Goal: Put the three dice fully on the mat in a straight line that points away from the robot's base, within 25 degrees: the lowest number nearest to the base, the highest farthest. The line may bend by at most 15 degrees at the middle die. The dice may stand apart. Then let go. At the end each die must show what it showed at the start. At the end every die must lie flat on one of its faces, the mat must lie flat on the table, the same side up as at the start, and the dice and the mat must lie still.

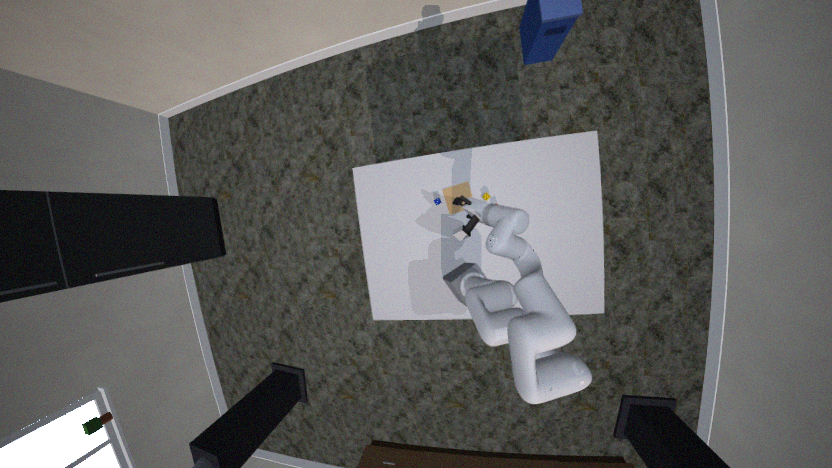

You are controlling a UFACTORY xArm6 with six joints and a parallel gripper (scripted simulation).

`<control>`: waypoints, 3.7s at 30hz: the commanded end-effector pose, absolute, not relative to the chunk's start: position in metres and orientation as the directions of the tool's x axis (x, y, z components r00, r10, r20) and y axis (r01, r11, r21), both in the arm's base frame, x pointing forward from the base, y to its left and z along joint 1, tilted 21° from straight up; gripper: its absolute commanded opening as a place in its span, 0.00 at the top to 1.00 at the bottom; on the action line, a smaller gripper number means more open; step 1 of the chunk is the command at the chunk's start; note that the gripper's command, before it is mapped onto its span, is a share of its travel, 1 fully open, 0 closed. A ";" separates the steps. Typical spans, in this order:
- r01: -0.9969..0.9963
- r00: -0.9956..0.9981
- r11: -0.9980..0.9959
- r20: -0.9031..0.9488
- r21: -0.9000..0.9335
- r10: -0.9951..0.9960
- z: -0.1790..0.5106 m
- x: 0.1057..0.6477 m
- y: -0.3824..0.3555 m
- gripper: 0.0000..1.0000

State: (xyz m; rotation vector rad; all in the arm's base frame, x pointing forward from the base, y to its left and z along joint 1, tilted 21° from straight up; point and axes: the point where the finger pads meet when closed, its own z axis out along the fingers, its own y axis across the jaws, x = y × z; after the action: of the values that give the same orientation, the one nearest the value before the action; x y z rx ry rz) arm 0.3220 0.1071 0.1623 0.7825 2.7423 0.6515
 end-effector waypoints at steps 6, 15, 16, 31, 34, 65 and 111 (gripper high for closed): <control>0.255 -0.913 0.922 -0.242 0.292 0.329 0.145 0.333 0.059 0.00; 0.041 -0.951 0.996 -0.301 0.083 0.064 0.130 0.338 0.014 0.00; 0.015 -0.953 0.998 -0.301 0.059 0.033 0.128 0.339 0.009 0.00; -0.359 -0.894 0.906 -0.195 -0.223 -0.403 0.108 0.337 -0.053 0.00; -0.411 -0.874 0.877 -0.167 -0.250 -0.457 0.105 0.336 -0.061 0.00; -0.767 -0.604 0.545 0.093 -0.339 -0.792 0.082 0.324 -0.112 0.00; -0.767 -0.604 0.545 0.093 -0.340 -0.791 -0.010 0.348 -0.141 0.00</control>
State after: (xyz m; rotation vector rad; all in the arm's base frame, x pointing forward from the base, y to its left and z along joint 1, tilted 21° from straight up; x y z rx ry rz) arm 0.3450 -0.1385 -0.0041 -1.3745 2.7178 -0.5000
